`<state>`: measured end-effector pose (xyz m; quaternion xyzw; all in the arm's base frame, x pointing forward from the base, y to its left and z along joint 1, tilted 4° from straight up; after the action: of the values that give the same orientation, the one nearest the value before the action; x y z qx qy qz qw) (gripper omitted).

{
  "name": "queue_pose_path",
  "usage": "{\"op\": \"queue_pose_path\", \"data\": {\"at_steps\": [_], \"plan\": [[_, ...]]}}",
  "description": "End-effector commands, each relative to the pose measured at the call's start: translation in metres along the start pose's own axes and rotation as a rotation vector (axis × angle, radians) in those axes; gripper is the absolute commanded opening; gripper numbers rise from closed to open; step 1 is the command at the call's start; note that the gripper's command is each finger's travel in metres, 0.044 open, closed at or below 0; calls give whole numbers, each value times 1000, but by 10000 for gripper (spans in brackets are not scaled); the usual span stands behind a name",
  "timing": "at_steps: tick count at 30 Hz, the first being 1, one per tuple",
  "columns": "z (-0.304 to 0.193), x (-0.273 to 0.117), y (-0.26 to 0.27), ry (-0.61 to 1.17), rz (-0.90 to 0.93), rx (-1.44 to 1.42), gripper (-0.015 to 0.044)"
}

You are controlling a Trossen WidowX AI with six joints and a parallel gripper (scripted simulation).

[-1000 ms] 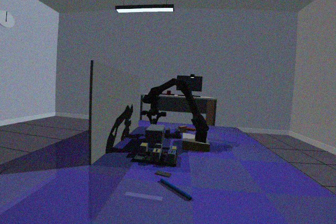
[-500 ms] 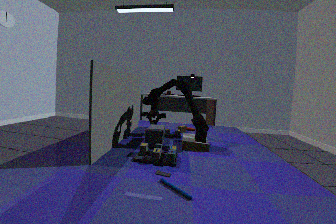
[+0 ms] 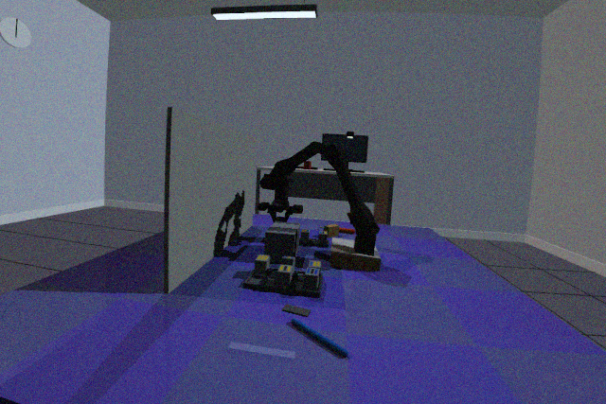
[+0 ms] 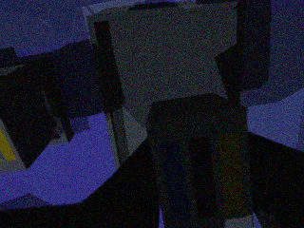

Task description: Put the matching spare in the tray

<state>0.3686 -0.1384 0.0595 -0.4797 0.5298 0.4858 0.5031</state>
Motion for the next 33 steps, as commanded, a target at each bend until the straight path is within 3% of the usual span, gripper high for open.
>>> {"op": "queue_pose_path", "data": {"at_steps": [1,33], "plan": [[0,4,1,3,2,-6,0],[1,28,6,3,2,-6,0]]}}
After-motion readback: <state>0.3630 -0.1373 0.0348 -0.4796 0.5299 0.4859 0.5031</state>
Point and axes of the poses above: the point midway between the two fingers, 35 mm back from their tips, its own x axis out along the fingers, its own y axis across the jaws, z = x × y, the point moved 3 cm from there along -x, back along the fingers, and after that the axes turned 14 degrees about x, right-handed, at the moved point
